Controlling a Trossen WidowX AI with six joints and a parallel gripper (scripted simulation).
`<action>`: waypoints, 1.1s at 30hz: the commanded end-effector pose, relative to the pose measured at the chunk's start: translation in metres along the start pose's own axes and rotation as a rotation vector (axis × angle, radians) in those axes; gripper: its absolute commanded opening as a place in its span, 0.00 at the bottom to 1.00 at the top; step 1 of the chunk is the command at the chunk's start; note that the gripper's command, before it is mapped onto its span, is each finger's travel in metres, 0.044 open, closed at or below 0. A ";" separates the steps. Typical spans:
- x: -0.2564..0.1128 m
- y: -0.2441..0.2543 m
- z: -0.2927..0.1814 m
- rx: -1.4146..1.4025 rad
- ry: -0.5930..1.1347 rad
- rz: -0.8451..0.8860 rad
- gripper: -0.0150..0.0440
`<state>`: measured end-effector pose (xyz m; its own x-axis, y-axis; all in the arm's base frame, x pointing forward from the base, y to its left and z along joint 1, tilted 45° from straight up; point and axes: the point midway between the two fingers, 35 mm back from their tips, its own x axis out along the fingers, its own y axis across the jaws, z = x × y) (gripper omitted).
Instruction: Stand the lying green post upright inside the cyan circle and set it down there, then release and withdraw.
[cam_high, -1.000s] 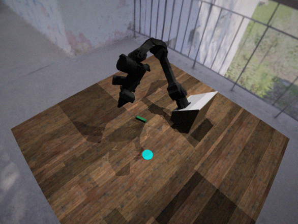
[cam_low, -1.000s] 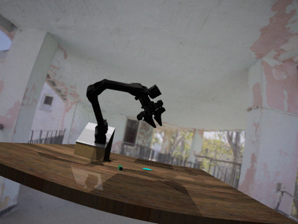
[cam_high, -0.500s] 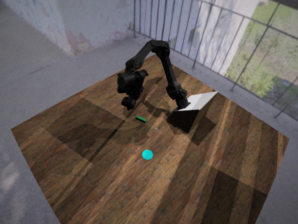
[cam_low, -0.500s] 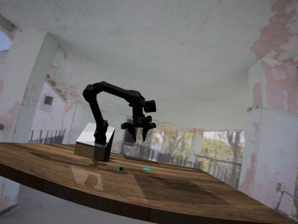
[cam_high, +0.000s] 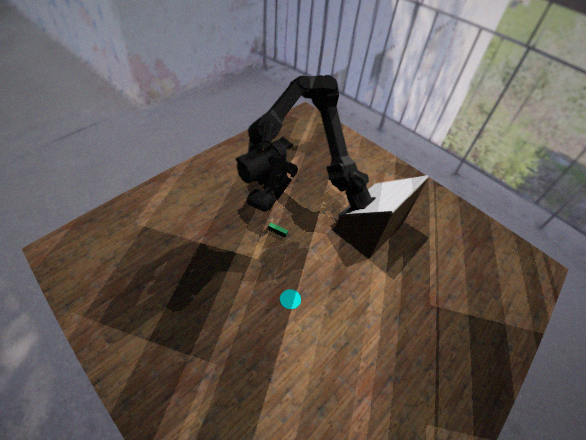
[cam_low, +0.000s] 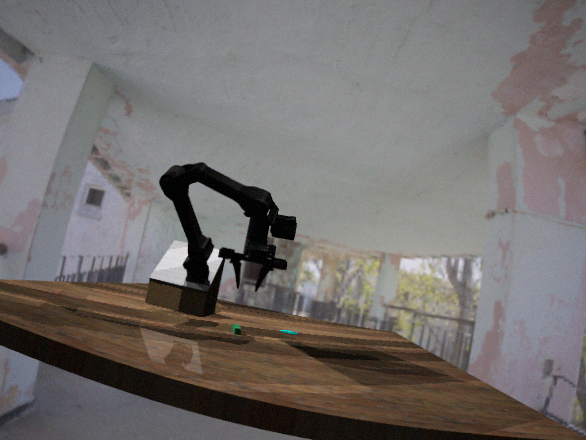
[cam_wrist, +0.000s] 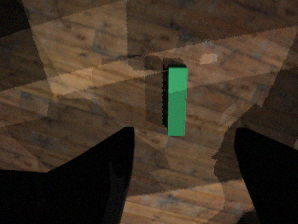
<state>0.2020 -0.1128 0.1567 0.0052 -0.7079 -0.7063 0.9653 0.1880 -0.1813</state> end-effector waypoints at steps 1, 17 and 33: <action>0.015 0.001 -0.003 0.003 0.017 -0.009 0.65; 0.114 -0.005 -0.001 -0.007 -0.002 -0.010 0.60; 0.101 -0.001 -0.002 -0.005 0.006 -0.007 0.29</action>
<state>0.1976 -0.1873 0.0783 -0.0100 -0.7039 -0.7103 0.9612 0.1890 -0.2008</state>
